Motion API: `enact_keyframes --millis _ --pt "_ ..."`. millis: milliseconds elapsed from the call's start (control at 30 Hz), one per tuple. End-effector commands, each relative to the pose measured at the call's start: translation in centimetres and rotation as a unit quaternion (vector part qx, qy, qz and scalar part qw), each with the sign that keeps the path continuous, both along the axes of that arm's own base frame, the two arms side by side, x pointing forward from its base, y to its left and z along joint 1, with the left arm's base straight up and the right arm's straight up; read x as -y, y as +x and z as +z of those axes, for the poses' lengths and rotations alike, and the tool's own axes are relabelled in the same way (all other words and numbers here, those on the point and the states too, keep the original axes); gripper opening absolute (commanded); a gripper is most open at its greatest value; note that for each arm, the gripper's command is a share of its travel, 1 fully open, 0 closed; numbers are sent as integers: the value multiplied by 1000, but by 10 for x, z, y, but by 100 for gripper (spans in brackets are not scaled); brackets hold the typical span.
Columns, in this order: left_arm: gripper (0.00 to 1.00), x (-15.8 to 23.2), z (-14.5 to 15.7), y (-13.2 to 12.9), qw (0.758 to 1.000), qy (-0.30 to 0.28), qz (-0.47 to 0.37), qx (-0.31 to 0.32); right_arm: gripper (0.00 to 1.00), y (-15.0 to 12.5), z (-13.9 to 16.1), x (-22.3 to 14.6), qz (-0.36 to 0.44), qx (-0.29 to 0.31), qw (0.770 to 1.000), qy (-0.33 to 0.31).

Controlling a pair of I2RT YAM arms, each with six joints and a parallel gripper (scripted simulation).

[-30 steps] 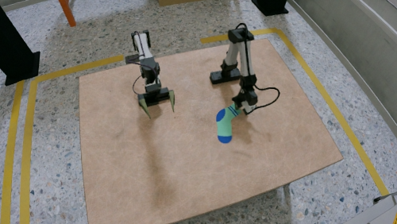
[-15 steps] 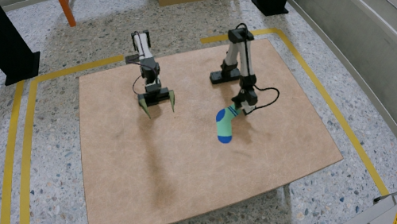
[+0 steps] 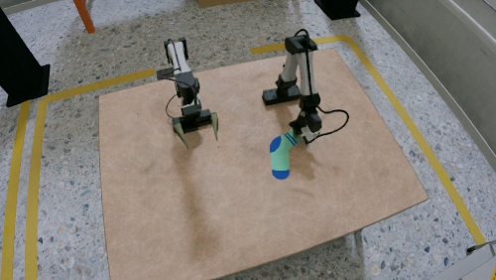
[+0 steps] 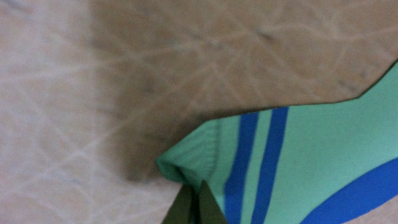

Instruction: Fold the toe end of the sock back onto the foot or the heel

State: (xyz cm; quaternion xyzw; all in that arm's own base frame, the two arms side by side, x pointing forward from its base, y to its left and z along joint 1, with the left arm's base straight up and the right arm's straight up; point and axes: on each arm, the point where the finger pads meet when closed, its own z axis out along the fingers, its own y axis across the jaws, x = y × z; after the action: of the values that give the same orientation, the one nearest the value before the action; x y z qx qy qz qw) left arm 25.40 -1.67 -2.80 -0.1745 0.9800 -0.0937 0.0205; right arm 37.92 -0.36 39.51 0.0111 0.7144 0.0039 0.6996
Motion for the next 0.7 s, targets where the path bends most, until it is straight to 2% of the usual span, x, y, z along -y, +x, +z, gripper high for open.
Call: enact_keyframes --millis 0,67,100,333,367,500,667 --pt "3 19 -10 -25 998 -30 -12 -51 100 -5 20 1 -2 27 1000 -2" --pt "3 18 -3 -26 998 -29 -11 -51 100 -5 20 1 -2 27 1000 -2" --pt "3 17 16 -5 1000 -26 -11 -11 100 -5 20 1 -2 27 1000 -2" --pt "3 7 39 0 999 -25 -23 -12 100 -5 20 1 -2 27 1000 -2" --pt "3 6 39 11 1000 -23 -18 10 100 -5 20 1 -2 27 1000 -2" --pt "3 0 41 6 1000 -3 1 4 100 -5 20 1 -2 27 1000 -2" --pt "3 4 45 10 1000 -18 -18 12 100 -5 20 1 -2 27 1000 -2"
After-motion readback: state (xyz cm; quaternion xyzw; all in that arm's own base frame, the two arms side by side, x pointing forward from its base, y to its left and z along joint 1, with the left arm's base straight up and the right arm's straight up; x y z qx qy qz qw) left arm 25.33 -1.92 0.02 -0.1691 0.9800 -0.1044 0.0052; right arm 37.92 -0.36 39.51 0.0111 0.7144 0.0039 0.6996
